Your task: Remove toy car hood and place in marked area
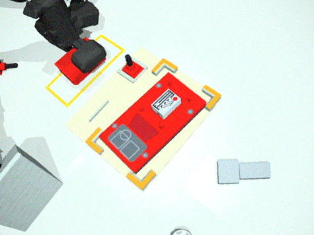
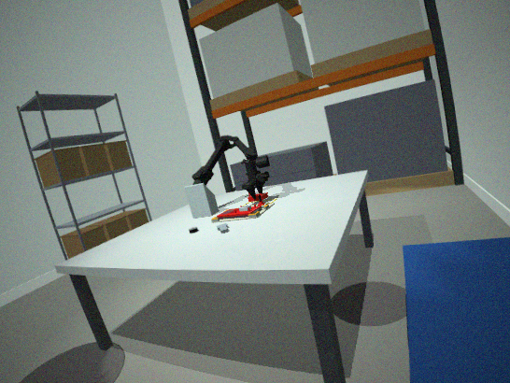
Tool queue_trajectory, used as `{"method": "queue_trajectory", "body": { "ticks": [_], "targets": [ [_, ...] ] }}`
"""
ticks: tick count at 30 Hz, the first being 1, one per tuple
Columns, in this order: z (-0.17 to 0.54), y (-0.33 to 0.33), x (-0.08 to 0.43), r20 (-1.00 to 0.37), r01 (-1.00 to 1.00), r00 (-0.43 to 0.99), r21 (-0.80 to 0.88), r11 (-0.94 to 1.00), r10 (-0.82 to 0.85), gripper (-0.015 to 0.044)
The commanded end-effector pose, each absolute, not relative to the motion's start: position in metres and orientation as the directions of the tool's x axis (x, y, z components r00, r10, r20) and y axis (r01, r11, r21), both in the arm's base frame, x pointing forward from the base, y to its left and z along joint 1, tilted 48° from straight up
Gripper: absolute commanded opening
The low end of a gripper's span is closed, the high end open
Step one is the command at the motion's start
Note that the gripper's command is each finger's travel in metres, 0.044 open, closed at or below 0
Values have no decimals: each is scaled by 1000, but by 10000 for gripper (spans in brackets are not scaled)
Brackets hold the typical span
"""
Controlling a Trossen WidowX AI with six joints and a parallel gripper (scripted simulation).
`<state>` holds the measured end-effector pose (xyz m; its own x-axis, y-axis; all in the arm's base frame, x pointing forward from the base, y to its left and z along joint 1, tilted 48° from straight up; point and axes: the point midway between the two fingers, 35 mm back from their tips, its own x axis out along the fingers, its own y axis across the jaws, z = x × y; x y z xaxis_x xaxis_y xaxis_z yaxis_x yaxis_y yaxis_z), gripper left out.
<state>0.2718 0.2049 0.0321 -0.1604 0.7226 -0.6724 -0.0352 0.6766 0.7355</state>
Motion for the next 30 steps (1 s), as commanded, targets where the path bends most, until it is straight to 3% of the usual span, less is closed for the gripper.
{"method": "queue_trajectory", "body": {
  "ticks": [1,30],
  "targets": [
    [30,207,271,-670,-31,-163,737,675,724,0],
    [21,217,269,-669,-31,-163,738,674,725,0]
  ]
}}
